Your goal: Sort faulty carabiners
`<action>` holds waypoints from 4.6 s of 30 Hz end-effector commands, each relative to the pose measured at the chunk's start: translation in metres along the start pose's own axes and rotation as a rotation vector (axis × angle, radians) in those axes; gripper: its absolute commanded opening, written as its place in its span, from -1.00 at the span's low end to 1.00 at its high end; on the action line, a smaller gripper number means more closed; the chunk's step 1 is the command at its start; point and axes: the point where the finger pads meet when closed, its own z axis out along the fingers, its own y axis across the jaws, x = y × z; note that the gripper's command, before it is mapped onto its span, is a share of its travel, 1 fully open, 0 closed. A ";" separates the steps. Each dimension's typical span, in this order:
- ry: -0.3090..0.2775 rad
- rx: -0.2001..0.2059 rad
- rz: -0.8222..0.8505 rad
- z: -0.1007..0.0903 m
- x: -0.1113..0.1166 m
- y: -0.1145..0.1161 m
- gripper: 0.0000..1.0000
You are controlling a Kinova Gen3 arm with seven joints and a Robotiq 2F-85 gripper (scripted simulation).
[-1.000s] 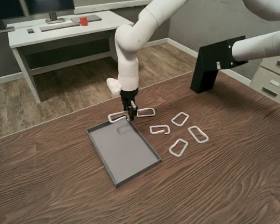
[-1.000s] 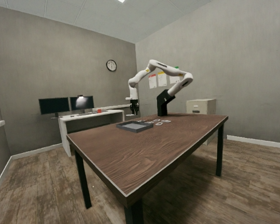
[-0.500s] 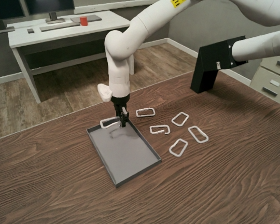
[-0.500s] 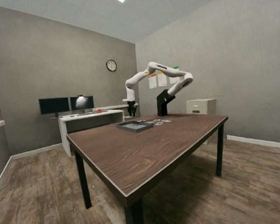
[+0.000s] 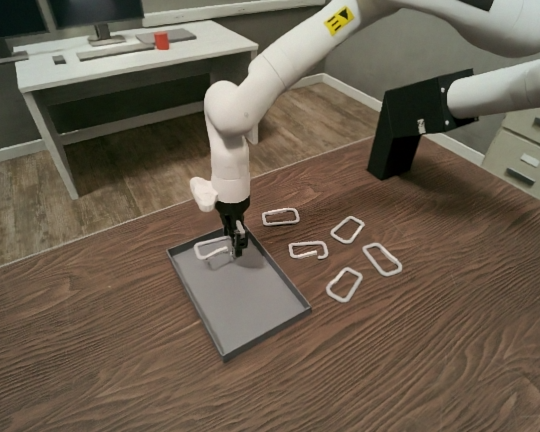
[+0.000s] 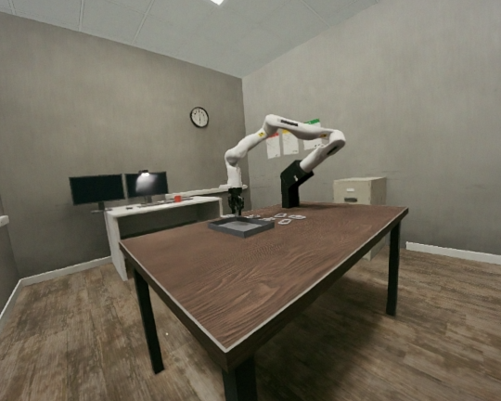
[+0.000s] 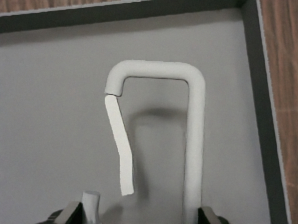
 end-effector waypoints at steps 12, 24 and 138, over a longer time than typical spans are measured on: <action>-0.003 0.001 0.000 0.043 -0.003 -0.001 -1.00; -0.003 0.001 0.000 0.043 -0.003 -0.001 -1.00; -0.021 -0.002 0.080 -0.056 -0.058 -0.015 1.00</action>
